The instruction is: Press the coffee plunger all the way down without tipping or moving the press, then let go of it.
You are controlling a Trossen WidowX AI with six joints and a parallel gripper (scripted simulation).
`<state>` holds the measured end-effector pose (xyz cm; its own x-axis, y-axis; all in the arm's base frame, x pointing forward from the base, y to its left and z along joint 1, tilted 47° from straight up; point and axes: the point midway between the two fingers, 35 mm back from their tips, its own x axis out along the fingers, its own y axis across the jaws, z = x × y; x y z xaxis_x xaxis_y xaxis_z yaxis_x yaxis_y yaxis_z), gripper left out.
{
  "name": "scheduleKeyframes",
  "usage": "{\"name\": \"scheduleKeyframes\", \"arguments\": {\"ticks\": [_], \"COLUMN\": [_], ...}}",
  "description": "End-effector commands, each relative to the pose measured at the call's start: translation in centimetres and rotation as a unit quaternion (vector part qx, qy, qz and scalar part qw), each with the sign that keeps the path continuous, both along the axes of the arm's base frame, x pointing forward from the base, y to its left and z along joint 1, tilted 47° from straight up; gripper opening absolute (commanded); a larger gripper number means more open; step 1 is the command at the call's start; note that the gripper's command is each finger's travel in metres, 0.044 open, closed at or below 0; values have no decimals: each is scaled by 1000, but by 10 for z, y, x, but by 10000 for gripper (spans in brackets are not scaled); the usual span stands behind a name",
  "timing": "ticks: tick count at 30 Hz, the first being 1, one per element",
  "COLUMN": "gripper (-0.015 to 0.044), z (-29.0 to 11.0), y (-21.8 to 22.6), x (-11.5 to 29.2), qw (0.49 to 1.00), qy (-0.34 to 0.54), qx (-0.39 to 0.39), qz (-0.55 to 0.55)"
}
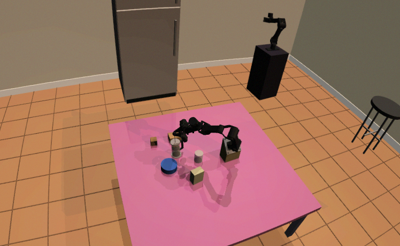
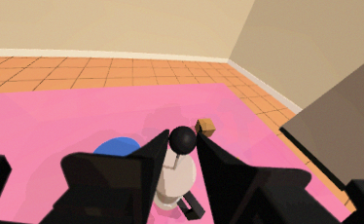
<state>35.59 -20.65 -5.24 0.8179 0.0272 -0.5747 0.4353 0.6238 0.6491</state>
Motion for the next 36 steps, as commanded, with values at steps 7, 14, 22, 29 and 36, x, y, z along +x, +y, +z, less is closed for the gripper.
{"name": "scheduleKeyframes", "arguments": {"ticks": [7, 14, 22, 29, 36], "gripper": [124, 124, 124, 124, 124], "z": [-26, -33, -40, -40, -40], "y": [28, 35, 37, 36, 34], "x": [-2, 1, 7, 9, 11], "qw": [999, 999, 1000, 1000, 1000], "qy": [20, 19, 18, 18, 18], "qx": [22, 23, 23, 23, 23], "qz": [12, 12, 12, 12, 12]}}
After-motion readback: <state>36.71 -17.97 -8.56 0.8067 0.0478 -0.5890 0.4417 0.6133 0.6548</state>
